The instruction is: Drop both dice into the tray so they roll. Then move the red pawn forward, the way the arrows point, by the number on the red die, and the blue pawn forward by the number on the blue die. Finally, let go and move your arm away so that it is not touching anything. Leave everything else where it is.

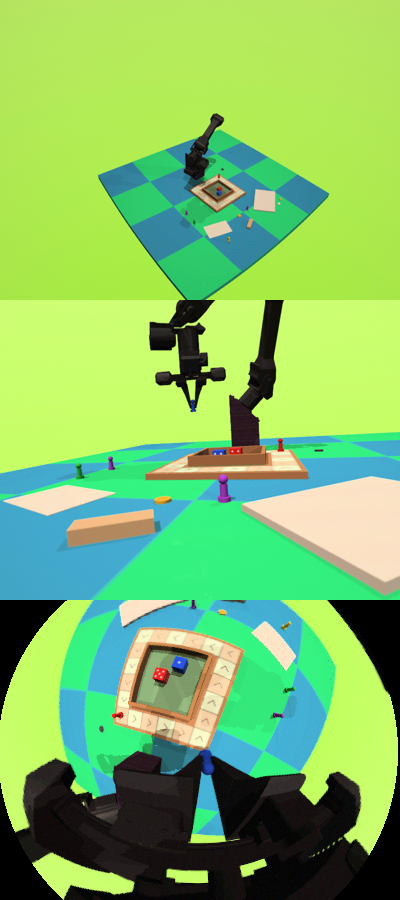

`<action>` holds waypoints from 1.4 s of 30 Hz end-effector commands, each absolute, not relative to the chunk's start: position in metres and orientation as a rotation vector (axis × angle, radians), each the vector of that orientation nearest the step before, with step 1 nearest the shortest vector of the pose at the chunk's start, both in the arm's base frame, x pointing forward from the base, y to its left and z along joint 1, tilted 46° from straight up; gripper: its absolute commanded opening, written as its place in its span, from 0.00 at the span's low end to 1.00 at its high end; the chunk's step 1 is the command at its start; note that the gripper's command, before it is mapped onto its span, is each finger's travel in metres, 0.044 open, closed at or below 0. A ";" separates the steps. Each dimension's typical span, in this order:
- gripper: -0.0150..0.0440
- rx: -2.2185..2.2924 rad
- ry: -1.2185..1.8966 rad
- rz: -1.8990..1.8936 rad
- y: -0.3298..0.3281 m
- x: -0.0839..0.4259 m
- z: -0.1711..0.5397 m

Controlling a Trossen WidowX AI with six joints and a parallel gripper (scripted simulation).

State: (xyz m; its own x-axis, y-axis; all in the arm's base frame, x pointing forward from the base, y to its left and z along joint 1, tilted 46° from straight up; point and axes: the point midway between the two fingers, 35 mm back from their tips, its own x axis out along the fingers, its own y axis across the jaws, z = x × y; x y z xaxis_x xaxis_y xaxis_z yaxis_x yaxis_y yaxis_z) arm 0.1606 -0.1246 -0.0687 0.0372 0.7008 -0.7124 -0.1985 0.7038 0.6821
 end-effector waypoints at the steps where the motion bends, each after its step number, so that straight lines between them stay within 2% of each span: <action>1: 0.25 0.455 1.369 0.727 -0.117 0.170 -0.079; 12: 0.25 0.458 1.364 0.733 -0.076 0.198 -0.119; 41: 0.25 0.460 1.363 0.735 -0.038 0.201 -0.156; 42: 0.30 0.449 1.361 0.735 -0.042 0.202 -0.153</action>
